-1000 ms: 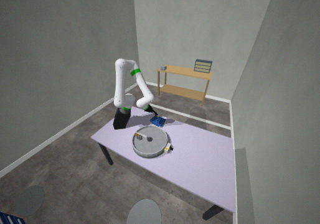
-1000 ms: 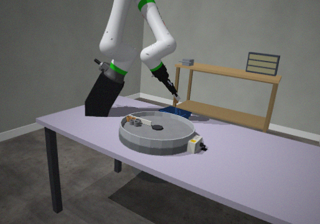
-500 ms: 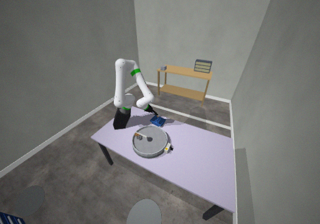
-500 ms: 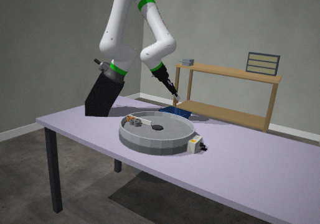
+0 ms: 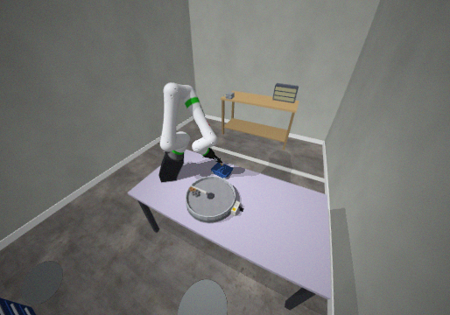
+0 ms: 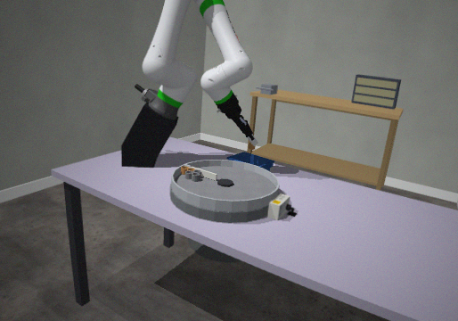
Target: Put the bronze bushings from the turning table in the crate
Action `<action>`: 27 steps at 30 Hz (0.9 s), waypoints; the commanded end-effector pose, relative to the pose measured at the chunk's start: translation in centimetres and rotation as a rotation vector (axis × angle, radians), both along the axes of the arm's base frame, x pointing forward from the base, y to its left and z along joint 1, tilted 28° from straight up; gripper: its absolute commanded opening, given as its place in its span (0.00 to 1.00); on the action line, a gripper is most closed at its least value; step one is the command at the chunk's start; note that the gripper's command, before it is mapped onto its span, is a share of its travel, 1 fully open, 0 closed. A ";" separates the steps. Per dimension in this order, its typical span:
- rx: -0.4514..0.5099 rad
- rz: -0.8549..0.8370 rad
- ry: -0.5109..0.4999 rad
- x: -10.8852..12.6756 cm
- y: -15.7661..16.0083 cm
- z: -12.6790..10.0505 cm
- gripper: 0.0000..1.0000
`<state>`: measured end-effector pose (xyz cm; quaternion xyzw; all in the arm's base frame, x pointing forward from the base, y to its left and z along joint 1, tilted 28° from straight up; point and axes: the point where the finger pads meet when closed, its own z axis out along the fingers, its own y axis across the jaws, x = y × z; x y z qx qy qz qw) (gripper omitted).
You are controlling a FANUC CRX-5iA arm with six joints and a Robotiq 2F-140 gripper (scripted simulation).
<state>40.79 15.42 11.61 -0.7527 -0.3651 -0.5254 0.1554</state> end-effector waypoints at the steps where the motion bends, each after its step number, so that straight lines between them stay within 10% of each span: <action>1: 0.001 0.001 -0.002 0.4 0.2 -0.8 0.00; 9: 0.001 0.001 -0.002 2.0 1.1 -4.2 0.00; 27: 0.001 0.001 -0.002 2.1 1.1 -4.4 0.00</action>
